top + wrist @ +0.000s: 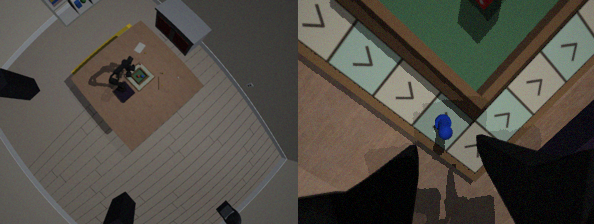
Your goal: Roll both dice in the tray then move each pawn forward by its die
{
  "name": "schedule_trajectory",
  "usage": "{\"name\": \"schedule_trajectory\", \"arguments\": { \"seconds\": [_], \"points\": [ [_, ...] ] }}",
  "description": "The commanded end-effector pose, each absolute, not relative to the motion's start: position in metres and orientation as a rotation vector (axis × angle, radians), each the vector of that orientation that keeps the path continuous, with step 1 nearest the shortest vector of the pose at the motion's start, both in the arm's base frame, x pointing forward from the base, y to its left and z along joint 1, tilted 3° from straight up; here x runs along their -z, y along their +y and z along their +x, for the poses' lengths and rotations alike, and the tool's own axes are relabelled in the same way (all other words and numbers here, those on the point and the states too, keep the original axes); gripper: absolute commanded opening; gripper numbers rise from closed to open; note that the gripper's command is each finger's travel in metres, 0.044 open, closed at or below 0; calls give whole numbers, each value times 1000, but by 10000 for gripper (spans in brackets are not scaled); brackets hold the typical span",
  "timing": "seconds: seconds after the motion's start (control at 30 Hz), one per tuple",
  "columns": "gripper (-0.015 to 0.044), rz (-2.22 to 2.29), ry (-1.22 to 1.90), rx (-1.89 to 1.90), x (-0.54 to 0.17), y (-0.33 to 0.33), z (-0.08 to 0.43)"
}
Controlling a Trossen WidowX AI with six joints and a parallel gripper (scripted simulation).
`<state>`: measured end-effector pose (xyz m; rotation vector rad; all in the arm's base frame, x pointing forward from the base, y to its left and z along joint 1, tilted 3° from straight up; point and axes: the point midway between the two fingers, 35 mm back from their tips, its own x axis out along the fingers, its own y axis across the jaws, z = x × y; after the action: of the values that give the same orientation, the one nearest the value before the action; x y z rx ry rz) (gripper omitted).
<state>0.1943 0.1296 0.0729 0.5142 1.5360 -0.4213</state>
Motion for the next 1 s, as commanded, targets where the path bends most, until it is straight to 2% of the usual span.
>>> {"name": "schedule_trajectory", "arguments": {
  "seconds": [0.0,0.9,0.97],
  "points": [
    [200,514,1536,428,-68,129,193],
    [200,514,1536,428,-28,132,192],
    [147,514,1536,428,-28,132,192]
  ]
}}
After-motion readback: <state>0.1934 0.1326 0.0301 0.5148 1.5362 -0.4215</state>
